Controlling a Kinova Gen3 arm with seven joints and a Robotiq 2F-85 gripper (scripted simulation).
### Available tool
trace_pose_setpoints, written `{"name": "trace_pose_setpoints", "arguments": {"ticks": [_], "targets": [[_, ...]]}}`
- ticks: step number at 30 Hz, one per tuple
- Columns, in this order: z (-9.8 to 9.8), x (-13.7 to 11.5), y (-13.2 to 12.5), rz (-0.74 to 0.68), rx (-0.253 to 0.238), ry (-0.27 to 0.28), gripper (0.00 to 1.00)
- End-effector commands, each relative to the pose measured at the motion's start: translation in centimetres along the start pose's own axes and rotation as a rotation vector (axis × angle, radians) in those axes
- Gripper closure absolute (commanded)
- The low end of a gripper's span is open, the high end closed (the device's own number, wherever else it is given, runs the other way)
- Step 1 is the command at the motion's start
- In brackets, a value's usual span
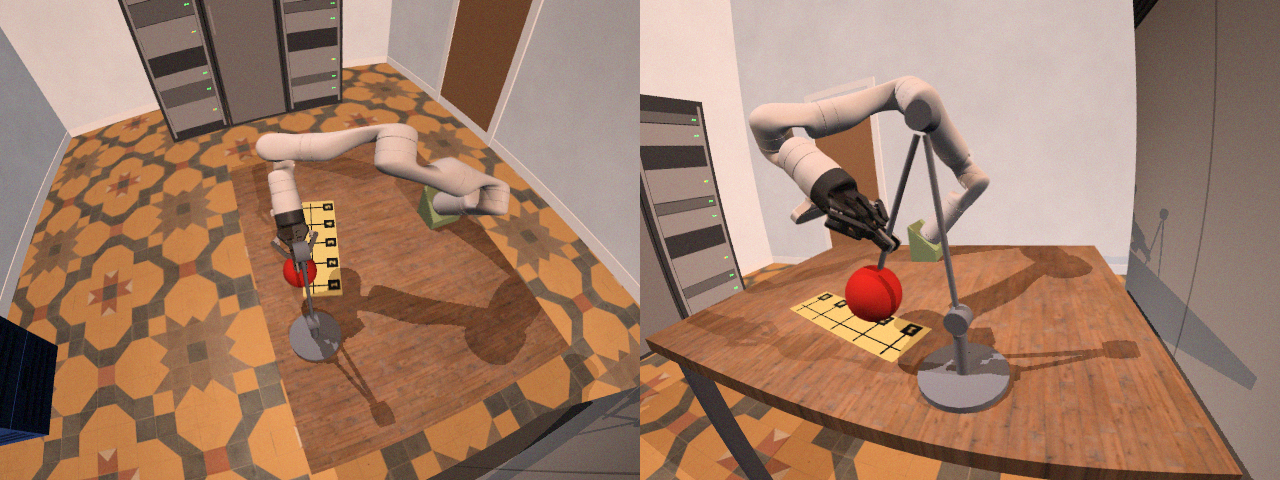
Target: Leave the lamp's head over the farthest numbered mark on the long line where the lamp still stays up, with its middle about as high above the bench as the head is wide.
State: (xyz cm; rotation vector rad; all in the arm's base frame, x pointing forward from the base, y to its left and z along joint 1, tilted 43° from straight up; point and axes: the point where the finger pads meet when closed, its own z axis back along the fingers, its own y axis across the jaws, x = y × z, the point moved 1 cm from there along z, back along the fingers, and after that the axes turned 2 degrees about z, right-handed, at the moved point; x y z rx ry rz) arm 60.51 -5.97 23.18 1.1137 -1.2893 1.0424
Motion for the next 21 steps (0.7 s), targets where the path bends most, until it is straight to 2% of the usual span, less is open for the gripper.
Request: {"name": "trace_pose_setpoints", "arguments": {"ticks": [1, 21], "targets": [[0.1, 0.1, 0.0, 0.002, -0.001, 0.000, 1.00], [0.9, -3.4, 2.0, -0.080, -0.094, 0.004, 1.00]]}}
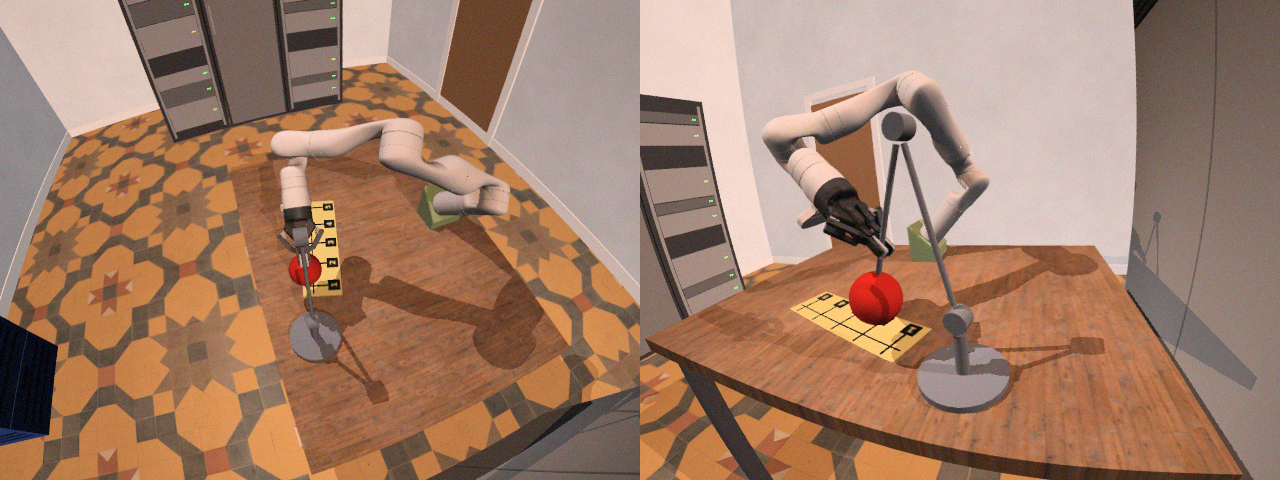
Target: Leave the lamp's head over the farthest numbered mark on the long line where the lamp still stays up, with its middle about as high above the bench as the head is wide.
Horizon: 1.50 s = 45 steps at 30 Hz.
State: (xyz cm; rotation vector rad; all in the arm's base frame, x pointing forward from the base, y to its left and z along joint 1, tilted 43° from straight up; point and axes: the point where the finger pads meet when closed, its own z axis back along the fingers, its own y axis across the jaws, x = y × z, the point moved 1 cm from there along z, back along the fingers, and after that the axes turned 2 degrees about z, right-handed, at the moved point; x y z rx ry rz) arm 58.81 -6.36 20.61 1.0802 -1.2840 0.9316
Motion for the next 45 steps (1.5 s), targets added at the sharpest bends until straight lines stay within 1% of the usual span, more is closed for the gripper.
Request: {"name": "trace_pose_setpoints", "arguments": {"ticks": [1, 12, 31, 32, 45], "targets": [[0.2, -1.0, 0.5, -0.025, -0.012, 0.007, 1.00], [0.4, -3.3, 1.9, -0.075, -0.069, 0.010, 1.00], [0.3, -3.6, 2.1, -0.075, -0.069, 0.010, 1.00], [0.4, -3.6, 2.0, -0.074, -0.070, 0.009, 0.00], [0.5, -3.1, 1.9, -0.067, -0.074, 0.004, 0.00]]}}
